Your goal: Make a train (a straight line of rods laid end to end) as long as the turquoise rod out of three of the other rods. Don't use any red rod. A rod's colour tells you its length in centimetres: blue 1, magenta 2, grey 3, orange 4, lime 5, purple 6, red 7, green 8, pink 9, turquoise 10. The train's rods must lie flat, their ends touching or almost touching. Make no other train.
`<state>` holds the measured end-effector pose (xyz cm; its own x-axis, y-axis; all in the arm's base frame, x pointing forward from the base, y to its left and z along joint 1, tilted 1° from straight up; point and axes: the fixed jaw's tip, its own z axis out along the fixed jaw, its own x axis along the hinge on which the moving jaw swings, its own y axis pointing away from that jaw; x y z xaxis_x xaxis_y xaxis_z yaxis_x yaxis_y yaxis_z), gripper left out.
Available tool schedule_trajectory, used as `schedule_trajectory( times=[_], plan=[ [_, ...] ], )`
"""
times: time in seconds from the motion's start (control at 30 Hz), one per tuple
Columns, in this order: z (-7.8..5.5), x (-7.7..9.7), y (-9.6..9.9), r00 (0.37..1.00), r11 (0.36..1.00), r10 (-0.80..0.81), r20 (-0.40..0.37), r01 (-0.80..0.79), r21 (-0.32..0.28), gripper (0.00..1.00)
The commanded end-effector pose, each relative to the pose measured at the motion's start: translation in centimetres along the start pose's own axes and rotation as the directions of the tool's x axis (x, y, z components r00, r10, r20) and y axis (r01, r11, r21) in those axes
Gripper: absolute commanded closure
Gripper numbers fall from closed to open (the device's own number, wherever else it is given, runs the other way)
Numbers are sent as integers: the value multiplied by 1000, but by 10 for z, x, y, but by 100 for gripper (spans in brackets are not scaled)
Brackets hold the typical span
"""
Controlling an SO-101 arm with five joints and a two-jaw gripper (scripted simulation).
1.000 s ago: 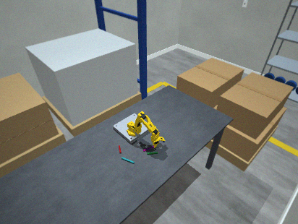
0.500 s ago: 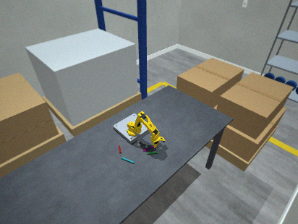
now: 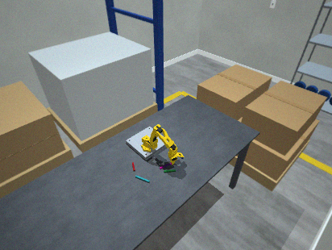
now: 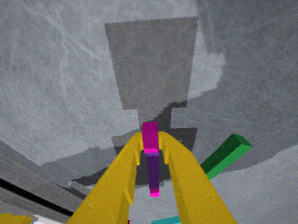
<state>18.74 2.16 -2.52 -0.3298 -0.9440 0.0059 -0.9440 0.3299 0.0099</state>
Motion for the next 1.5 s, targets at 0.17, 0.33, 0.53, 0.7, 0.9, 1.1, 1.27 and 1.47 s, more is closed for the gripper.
schedule_trajectory(
  times=[0.17, 0.33, 0.53, 0.7, 0.9, 1.1, 1.27, 1.47],
  plan=[
    [-3, 0, -2, 1000, 1000, -7, 6, 7, 10, 100],
    [-3, 0, -2, 1000, 1000, -7, 6, 7, 10, 100],
    [-3, 0, -2, 1000, 1000, -7, 6, 7, 10, 100],
    [-3, 0, -2, 1000, 1000, -7, 6, 7, 10, 100],
    [-3, 0, -3, 1000, 1000, -7, 6, 7, 10, 100],
    [-3, 0, -3, 1000, 1000, -7, 6, 7, 10, 100],
    [-3, 0, -3, 1000, 1000, -7, 6, 7, 10, 100],
    [-4, -2, -6, 1000, 1000, -9, 11, 9, 22, 100]
  ],
)
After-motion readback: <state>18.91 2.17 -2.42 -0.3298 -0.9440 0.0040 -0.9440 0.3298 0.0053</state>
